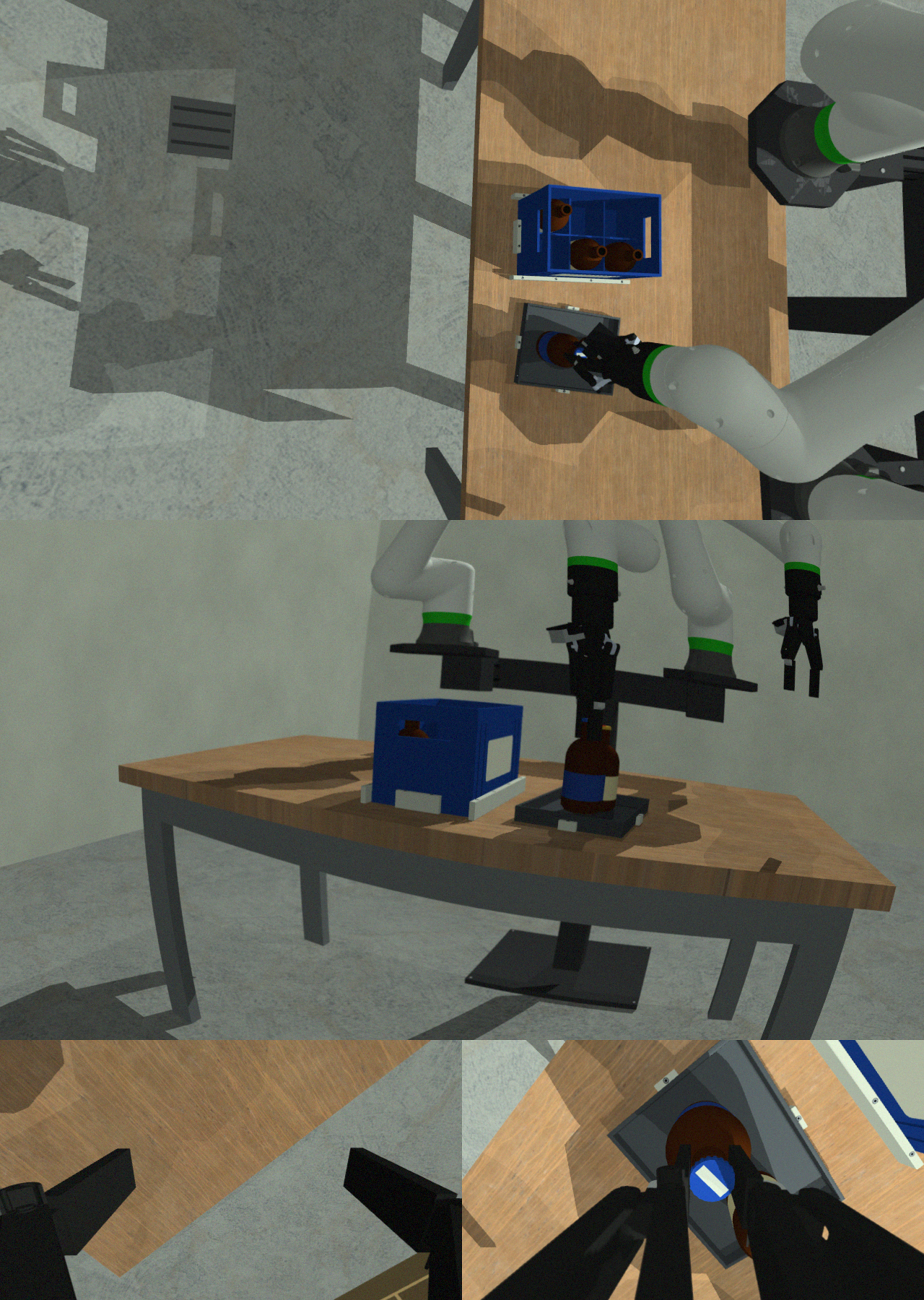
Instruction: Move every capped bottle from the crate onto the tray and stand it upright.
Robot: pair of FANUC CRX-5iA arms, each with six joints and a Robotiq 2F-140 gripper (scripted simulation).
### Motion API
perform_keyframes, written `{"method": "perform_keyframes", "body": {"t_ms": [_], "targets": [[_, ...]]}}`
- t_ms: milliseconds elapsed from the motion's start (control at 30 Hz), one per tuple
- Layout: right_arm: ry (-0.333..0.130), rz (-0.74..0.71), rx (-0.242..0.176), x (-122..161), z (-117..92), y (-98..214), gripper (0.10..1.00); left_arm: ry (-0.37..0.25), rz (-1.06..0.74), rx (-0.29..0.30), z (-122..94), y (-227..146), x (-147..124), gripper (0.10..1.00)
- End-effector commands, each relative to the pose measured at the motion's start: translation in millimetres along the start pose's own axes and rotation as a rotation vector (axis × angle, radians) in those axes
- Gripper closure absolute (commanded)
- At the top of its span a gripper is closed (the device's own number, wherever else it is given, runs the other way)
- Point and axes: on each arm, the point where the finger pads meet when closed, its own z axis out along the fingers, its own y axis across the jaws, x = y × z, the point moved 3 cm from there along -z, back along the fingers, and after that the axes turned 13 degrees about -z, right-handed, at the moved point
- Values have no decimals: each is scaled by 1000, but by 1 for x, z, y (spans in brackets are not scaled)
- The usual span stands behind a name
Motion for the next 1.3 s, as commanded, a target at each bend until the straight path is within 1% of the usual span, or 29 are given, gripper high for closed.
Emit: {"method": "perform_keyframes", "body": {"t_ms": [0, 1267], "targets": [[1, 0, 2, 0, -1, -1, 999, -1, 0, 0, 0, 0, -1, 98], [1, 0, 2, 0, 10, -1, 999, -1, 0, 0, 0, 0, -1, 98]]}}
